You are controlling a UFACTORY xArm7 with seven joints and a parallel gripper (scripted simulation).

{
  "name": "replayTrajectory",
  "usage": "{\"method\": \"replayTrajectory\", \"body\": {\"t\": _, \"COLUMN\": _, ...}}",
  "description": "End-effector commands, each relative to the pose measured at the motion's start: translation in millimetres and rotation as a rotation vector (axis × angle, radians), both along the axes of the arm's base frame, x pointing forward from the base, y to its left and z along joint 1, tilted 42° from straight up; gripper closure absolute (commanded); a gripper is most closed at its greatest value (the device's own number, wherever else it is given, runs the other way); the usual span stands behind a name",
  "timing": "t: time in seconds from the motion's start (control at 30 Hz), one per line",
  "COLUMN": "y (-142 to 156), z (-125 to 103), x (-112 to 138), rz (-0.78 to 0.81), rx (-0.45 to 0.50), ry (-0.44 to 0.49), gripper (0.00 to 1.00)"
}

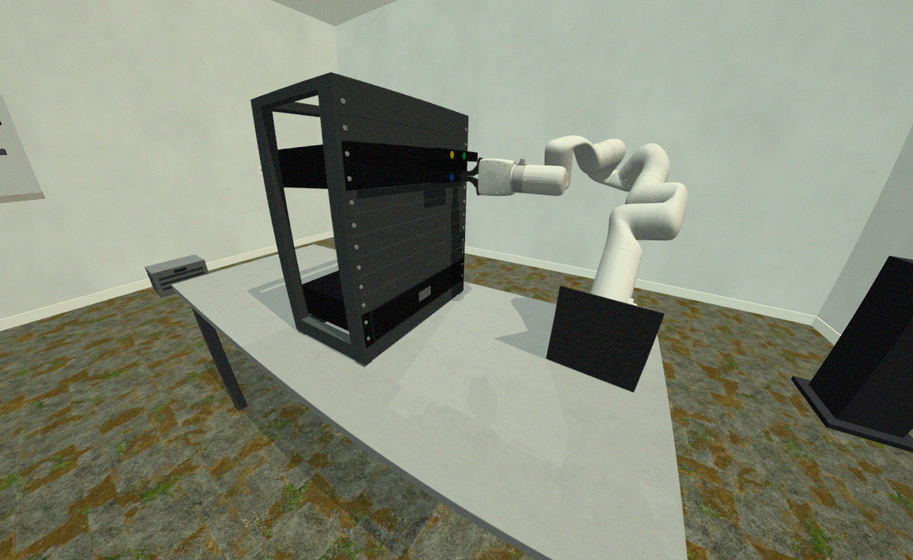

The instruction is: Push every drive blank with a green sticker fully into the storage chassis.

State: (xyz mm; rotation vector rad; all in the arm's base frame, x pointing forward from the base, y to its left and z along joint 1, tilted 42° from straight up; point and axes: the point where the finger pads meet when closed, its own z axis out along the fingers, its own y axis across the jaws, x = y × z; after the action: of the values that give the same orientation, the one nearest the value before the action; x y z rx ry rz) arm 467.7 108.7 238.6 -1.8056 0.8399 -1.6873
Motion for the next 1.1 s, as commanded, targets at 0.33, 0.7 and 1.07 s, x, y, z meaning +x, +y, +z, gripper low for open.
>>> {"method": "replayTrajectory", "body": {"t": 0.33, "y": 4, "z": 5, "x": -60, "rz": 0.005, "rx": -0.001, "ry": 0.001, "gripper": 1.00}}
{"method": "replayTrajectory", "body": {"t": 0.7, "y": 5, "z": 7, "x": -89, "rz": 0.005, "rx": -0.001, "ry": 0.001, "gripper": 1.00}}
{"method": "replayTrajectory", "body": {"t": 1.07, "y": 21, "z": 25, "x": -89, "rz": 0.005, "rx": -0.001, "ry": 0.001, "gripper": 1.00}}
